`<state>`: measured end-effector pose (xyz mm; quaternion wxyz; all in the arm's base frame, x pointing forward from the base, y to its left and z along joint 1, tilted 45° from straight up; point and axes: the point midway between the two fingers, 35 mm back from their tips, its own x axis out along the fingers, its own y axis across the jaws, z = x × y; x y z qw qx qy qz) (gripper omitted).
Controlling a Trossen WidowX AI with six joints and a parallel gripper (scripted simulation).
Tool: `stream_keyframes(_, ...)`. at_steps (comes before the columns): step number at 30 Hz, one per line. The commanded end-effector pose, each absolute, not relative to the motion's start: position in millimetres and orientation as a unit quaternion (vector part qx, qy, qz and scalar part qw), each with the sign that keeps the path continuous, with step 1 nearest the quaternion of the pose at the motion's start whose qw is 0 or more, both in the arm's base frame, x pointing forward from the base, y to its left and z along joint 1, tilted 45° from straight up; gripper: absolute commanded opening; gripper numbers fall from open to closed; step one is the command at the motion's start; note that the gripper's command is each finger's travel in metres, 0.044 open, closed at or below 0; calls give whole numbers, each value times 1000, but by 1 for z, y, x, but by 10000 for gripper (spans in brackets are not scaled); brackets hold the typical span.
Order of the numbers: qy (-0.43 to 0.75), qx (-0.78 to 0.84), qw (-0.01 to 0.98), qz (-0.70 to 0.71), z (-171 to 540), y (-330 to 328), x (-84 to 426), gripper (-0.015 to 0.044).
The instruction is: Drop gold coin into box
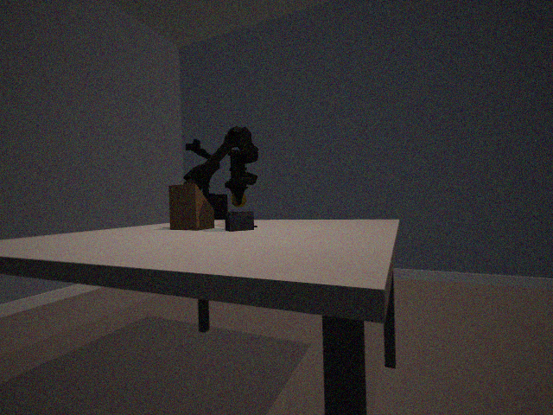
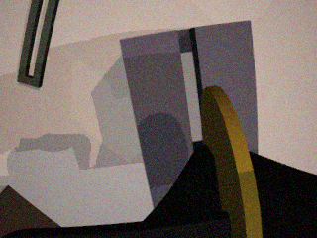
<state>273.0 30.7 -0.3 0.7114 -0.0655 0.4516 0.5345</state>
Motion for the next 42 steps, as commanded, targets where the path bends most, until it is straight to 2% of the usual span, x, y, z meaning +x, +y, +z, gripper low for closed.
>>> stream_keyframes(1, 454, -61, 711, 534, -2, 33, 271, 0)
stream_keyframes(33, 453, -62, 711, 535, -11, 42, 271, 0)
stream_keyframes(39, 452, -65, 711, 535, -10, 41, 272, 157)
stream_keyframes(42, 452, -65, 711, 535, -10, 41, 272, 161)
